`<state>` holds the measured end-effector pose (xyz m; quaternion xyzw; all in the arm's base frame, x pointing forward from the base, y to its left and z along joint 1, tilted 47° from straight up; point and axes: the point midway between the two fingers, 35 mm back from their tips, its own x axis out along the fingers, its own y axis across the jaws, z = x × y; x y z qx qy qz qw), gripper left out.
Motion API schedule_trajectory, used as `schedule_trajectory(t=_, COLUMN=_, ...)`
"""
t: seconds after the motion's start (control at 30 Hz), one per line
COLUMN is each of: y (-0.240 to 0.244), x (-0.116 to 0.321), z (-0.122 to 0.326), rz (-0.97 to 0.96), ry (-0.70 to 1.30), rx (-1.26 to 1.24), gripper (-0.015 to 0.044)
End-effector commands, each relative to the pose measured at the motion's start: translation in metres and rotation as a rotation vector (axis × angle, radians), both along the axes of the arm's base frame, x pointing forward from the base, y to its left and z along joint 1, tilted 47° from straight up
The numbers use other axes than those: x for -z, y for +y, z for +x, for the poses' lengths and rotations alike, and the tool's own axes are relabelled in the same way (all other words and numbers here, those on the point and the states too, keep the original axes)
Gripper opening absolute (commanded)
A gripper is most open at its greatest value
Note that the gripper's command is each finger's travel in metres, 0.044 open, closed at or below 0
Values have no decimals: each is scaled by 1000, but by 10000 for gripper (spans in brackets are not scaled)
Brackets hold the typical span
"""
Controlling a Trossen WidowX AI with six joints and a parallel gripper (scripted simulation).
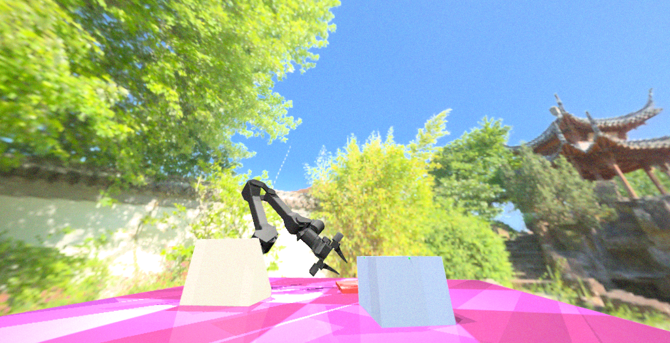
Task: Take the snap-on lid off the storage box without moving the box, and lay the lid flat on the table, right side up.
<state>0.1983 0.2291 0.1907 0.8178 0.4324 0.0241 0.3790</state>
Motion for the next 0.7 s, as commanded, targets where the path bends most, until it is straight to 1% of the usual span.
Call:
schedule_trajectory(t=0.0, y=0, x=0, z=-1, rz=-3, ry=1, rx=-6, gripper=301)
schedule_trajectory(t=0.17, y=-4, x=2, z=-10, rz=-3, ry=1, rx=-6, gripper=433)
schedule_trajectory(t=0.2, y=-5, x=2, z=-12, rz=-3, ry=1, rx=-6, gripper=440)
schedule_trajectory(t=0.67, y=-14, x=8, z=-38, rz=-2, ry=3, rx=-6, gripper=440)
